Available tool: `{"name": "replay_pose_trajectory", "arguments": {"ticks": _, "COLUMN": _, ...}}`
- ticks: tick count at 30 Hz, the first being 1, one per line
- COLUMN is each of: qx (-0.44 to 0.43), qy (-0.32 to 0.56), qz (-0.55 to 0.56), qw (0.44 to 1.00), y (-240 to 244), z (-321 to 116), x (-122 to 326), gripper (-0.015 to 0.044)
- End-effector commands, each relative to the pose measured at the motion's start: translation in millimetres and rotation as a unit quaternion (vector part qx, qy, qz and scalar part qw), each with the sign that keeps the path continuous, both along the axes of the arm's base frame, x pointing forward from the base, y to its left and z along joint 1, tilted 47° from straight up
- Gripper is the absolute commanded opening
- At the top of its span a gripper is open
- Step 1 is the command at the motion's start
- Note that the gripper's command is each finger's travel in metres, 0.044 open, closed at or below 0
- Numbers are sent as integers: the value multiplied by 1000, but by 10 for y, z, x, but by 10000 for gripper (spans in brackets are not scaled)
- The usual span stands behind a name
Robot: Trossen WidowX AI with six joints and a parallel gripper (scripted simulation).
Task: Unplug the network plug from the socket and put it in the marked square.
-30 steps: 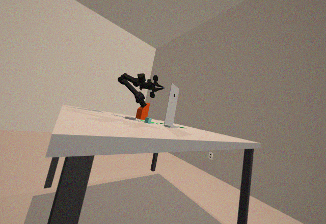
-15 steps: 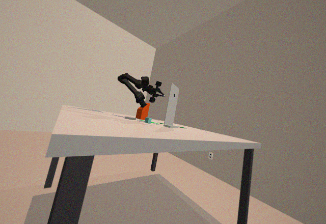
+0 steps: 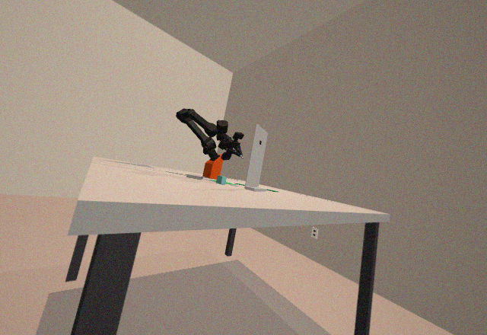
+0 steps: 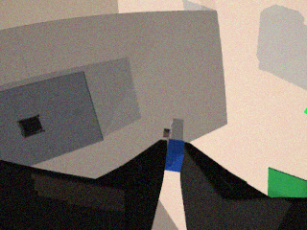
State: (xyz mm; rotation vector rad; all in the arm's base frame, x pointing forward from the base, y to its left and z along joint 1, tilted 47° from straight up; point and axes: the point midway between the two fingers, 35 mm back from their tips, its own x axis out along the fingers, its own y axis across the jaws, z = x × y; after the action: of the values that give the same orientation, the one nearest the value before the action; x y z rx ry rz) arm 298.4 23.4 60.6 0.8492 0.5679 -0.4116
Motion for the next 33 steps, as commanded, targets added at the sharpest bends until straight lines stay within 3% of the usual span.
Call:
{"name": "replay_pose_trajectory", "arguments": {"ticks": 1, "qx": -12, "qy": 4, "qz": -45, "qw": 999, "y": -108, "z": -111, "x": -68, "gripper": 0}}
{"name": "replay_pose_trajectory", "arguments": {"ticks": 23, "qx": -102, "qy": -45, "qz": -277, "qw": 954, "y": -692, "z": -374, "x": -568, "gripper": 0}}
{"name": "replay_pose_trajectory", "arguments": {"ticks": 33, "qx": -109, "qy": -52, "qz": -290, "qw": 949, "y": -739, "z": -392, "x": -602, "gripper": 0}}
